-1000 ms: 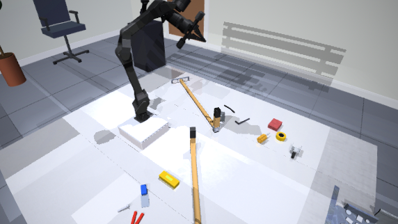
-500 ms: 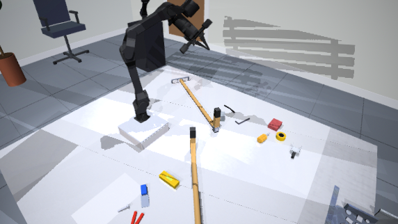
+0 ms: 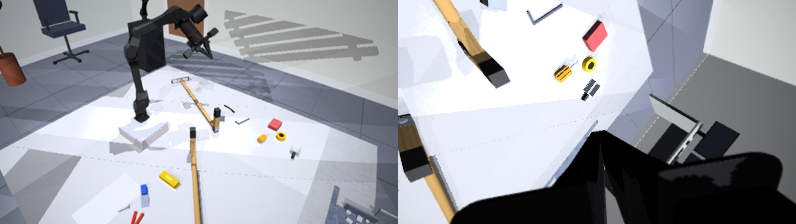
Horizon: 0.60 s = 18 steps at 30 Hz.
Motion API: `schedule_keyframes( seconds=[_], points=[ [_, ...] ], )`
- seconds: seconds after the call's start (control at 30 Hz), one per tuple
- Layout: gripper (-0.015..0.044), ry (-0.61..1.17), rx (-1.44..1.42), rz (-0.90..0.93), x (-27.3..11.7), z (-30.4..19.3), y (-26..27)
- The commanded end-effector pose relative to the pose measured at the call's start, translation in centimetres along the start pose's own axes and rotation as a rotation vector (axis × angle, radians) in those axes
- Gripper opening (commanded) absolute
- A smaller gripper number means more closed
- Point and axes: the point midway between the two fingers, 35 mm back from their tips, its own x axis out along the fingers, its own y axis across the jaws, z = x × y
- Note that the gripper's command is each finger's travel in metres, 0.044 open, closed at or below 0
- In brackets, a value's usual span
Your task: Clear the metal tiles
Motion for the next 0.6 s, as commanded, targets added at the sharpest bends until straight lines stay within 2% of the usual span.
schedule_keyframes(
  seconds=[0.0, 0.57],
  points=[
    [0.0000, -0.013, -0.052, 0.049, 1.4, -0.1, 0.5],
    [0.0000, -0.068, -0.194, 0.178, 5.2, -1.1, 2.4]
  ],
)
